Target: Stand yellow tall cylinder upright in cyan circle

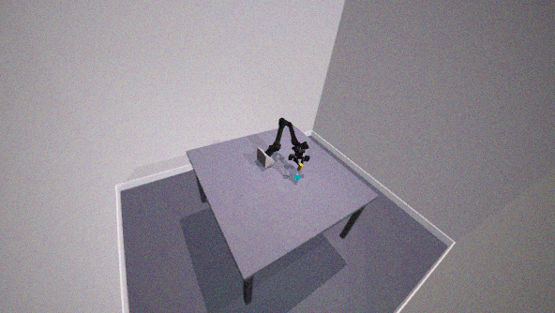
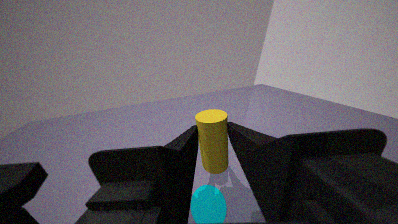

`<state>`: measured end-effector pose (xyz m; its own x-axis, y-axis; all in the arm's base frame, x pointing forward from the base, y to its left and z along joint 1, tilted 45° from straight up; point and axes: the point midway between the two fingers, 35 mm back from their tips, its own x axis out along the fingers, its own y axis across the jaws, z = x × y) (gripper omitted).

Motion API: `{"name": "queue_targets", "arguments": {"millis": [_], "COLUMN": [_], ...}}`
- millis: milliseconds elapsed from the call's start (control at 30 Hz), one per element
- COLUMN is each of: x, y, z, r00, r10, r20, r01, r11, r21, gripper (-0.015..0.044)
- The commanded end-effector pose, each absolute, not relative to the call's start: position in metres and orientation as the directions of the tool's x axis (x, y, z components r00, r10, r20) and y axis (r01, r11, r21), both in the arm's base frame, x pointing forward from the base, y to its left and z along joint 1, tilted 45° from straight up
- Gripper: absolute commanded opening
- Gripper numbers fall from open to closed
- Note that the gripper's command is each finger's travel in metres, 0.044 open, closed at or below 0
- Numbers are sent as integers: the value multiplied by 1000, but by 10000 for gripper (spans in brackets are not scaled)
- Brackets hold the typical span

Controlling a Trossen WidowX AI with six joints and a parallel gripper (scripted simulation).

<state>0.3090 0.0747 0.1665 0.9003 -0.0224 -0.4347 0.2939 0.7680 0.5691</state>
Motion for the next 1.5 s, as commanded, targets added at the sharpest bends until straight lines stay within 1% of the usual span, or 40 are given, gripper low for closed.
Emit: {"name": "queue_targets", "arguments": {"millis": [0,500,1067,1467], "x": [307,299,299,299], "y": [73,70,71,102], "z": [168,173,173,142], "r00": [911,941,941,939], "r10": [-34,-58,-58,-58], "r20": [-411,-333,-333,-340], "r01": [295,277,277,283], "r11": [752,699,698,695], "r21": [590,659,660,662], "gripper": [105,105,105,105]}}
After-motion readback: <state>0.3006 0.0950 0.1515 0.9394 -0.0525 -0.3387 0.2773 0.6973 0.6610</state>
